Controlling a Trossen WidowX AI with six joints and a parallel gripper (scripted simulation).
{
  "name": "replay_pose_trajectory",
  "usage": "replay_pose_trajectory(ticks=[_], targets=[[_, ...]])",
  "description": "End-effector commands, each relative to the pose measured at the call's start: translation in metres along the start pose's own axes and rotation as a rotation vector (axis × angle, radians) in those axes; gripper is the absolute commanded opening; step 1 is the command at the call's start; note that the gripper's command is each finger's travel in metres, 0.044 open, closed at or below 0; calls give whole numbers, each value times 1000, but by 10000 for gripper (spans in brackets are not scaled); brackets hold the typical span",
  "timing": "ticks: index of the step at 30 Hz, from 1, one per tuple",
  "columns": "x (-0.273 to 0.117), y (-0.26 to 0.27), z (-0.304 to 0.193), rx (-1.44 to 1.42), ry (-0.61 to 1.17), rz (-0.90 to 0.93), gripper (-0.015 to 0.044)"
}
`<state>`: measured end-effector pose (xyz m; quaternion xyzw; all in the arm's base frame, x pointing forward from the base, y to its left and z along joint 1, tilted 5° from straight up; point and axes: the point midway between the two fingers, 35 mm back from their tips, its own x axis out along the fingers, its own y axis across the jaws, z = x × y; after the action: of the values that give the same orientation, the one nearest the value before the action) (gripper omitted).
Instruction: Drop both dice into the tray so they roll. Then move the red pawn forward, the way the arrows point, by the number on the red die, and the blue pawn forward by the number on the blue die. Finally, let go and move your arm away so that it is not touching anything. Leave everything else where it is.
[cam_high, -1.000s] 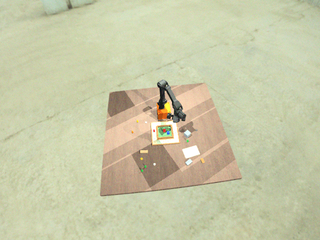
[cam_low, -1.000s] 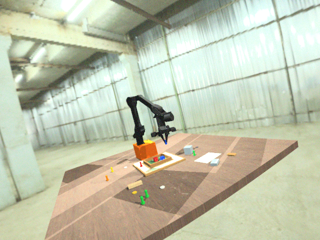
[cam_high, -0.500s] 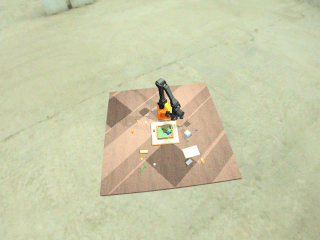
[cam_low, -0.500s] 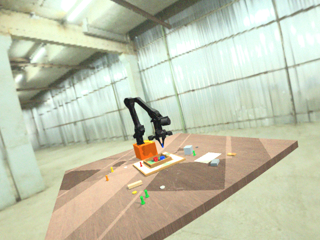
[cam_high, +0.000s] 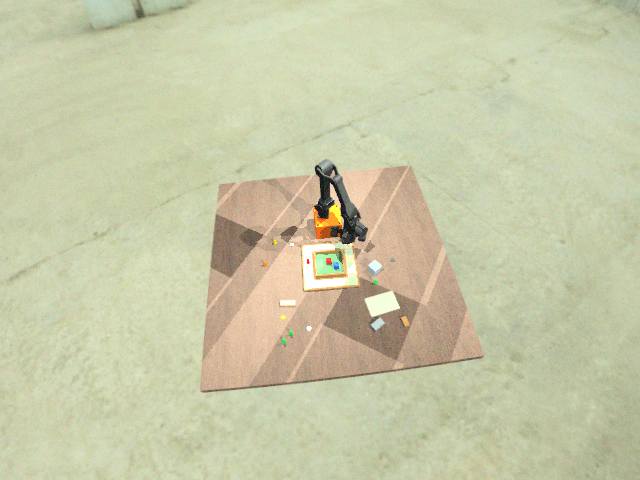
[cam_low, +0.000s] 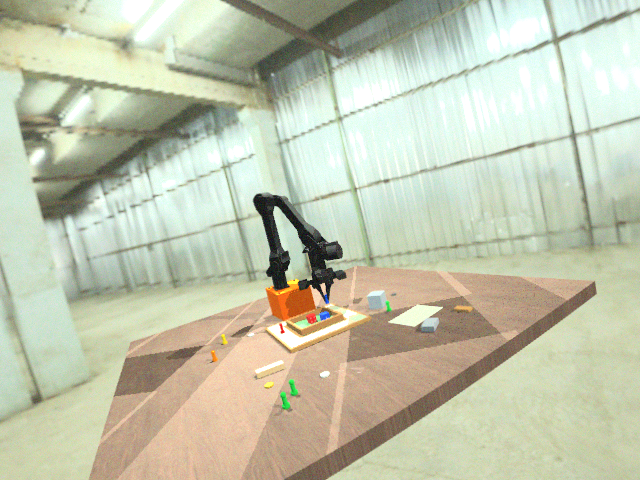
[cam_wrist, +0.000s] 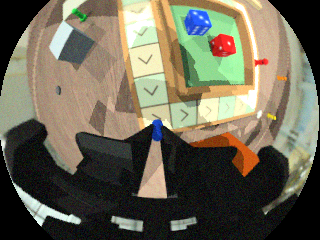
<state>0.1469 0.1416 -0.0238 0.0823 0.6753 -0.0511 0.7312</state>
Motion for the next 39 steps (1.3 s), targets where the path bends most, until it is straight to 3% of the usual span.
replay_pose_trajectory(ticks=[1, 13, 23, 27, 30, 39], targets=[[3, 0, 1, 2, -5, 2, 0], [20, 0, 1, 2, -4, 2, 0], [14, 1, 1, 3, -4, 5, 263], [-26, 2, 2, 3, -5, 3, 368], [-35, 2, 1, 2, -5, 3, 440], [-67, -37, 32, -130, -4, -3, 440]])
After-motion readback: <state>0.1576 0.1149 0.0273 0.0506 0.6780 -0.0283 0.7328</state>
